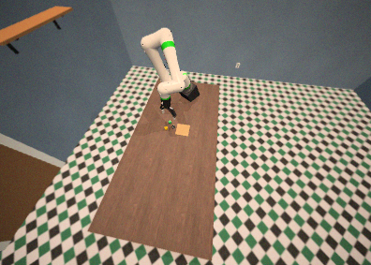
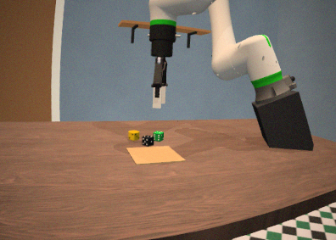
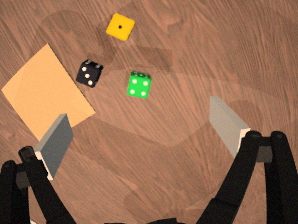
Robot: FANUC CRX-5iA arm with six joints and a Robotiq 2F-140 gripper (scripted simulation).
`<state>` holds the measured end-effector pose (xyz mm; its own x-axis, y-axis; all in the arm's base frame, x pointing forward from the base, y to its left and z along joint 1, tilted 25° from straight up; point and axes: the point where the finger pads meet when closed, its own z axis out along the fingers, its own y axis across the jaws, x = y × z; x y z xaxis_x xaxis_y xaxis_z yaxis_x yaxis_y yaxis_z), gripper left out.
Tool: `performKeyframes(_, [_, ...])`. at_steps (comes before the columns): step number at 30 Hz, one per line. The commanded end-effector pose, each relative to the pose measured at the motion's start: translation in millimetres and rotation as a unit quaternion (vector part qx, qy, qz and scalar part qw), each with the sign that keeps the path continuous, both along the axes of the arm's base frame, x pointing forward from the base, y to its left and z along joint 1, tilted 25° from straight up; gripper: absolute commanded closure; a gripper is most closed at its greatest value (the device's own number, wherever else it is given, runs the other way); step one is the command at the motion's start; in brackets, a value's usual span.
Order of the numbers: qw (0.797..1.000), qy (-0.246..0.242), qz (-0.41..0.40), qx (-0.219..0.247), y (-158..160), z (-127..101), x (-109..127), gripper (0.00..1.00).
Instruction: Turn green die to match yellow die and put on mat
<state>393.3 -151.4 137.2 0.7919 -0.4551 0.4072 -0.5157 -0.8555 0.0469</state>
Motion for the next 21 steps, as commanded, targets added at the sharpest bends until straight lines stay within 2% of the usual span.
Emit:
performKeyframes(1, [0.997, -0.022, -0.073, 0.016, -0.3, -0.8, 0.4, 0.00])
performKeyframes(3, [0.997, -0.022, -0.073, 0.016, -0.3, -0.8, 0.4, 0.00])
performKeyframes(5, [0.989, -0.040, -0.137, 0.039, -0.6, -1.7, 0.7, 0.00])
performKeyframes(8, [0.984, -0.047, -0.163, 0.049, -0.8, -2.0, 0.9, 0.00])
performKeyframes(16, [0.950, -0.082, -0.288, 0.094, -1.5, -3.8, 1.6, 0.00])
performKeyframes(18, [0.934, -0.093, -0.326, 0.108, -1.7, -4.3, 1.8, 0.00])
performKeyframes(20, [0.934, -0.093, -0.326, 0.108, -1.7, -4.3, 1.8, 0.00])
performKeyframes(21, [0.918, -0.103, -0.363, 0.122, -1.9, -4.8, 2.0, 0.00])
